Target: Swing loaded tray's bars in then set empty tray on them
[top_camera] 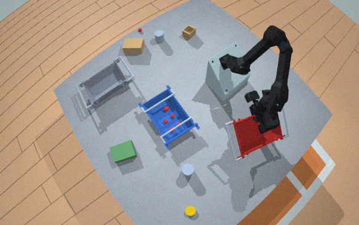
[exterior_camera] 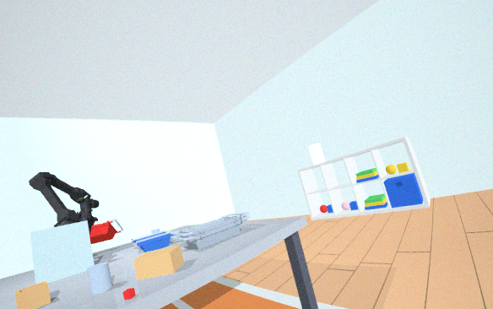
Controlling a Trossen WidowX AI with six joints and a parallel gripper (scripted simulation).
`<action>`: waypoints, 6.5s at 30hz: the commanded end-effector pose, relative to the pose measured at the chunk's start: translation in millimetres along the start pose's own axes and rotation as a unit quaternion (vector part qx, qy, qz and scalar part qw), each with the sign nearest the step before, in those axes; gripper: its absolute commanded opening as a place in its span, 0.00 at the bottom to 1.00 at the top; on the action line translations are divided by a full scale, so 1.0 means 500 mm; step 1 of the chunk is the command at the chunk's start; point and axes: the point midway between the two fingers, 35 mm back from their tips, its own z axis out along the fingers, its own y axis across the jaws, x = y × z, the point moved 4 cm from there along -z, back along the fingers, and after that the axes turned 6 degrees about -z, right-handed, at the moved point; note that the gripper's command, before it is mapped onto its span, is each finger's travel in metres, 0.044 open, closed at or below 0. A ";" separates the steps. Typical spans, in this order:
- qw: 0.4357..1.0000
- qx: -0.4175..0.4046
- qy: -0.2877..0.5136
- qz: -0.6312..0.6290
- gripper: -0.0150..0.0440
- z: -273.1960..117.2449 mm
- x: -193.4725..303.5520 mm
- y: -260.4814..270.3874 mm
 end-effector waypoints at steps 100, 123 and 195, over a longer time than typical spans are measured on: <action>0.915 -0.052 0.031 0.398 0.25 -0.051 0.456 0.136; 0.845 -0.025 0.017 0.534 0.25 -0.073 0.567 0.315; 0.791 0.004 0.003 0.611 0.25 -0.053 0.607 0.448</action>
